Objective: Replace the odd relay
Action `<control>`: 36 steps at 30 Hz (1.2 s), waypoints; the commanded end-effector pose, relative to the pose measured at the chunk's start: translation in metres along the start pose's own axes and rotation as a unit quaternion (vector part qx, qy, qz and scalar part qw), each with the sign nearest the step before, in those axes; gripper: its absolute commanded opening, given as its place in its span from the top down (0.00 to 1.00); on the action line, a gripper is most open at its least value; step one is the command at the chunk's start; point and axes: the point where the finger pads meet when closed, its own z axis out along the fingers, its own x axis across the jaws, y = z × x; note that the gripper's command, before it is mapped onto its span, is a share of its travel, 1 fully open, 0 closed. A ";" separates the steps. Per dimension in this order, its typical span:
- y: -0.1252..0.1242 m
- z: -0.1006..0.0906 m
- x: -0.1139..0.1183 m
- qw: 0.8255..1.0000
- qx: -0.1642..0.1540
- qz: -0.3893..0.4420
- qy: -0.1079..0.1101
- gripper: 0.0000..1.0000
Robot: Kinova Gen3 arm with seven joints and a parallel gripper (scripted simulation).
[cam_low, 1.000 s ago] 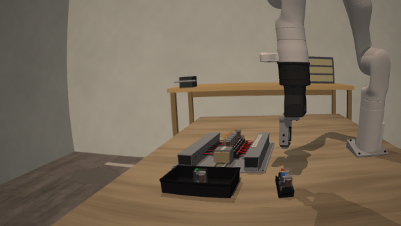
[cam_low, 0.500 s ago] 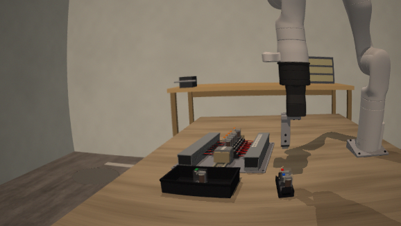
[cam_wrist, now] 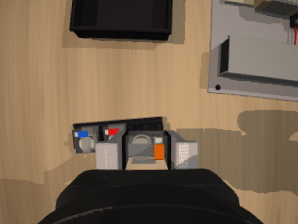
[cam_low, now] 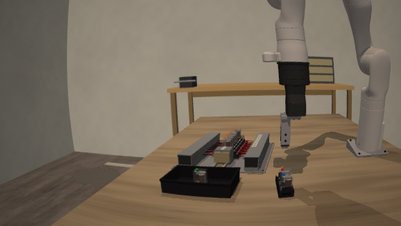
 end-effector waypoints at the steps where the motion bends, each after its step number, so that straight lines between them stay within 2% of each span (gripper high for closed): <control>1: -0.001 -0.001 0.001 1.000 0.001 0.000 0.000 1.00; 19: 0.000 0.000 -0.001 0.993 0.001 -0.116 0.000 1.00; 36: 0.000 0.000 0.000 0.973 0.001 -0.230 0.000 1.00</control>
